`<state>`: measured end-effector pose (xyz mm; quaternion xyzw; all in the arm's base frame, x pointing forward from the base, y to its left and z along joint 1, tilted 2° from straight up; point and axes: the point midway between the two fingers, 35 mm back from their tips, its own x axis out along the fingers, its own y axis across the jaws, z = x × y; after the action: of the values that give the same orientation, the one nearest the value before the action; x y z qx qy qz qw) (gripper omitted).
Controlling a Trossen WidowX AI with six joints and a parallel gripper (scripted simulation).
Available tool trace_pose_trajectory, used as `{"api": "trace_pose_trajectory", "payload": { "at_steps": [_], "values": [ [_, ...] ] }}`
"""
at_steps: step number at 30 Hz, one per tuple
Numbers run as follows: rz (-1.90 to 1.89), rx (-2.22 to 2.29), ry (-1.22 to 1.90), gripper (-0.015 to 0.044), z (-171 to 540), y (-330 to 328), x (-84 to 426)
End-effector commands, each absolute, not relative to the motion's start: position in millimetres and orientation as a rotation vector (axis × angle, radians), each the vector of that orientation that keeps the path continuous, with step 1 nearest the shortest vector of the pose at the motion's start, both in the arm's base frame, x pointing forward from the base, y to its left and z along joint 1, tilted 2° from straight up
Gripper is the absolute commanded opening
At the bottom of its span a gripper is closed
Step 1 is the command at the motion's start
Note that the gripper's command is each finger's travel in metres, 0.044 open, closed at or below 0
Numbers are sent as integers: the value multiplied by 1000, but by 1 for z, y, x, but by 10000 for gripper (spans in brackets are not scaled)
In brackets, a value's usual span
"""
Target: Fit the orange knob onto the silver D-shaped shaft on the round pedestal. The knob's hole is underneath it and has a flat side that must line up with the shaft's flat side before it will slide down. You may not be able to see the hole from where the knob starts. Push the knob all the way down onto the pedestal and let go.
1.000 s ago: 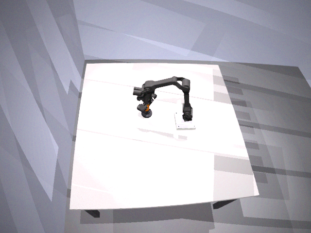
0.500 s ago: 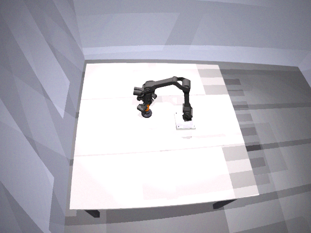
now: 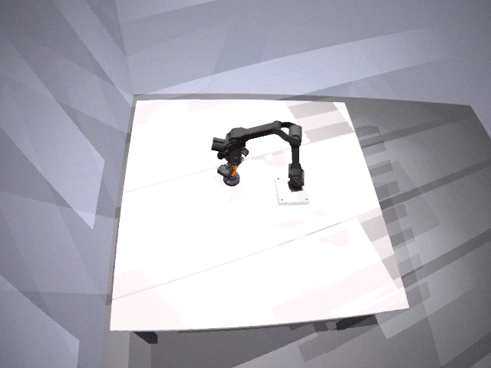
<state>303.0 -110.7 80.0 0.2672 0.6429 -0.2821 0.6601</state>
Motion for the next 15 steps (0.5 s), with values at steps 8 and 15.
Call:
{"api": "trace_pose_trajectory", "payload": {
  "at_steps": [8, 15],
  "values": [
    [-645, 604, 1452, 0, 82, -111, 304],
    [-711, 671, 1429, 0, 85, -111, 305]
  ]
}}
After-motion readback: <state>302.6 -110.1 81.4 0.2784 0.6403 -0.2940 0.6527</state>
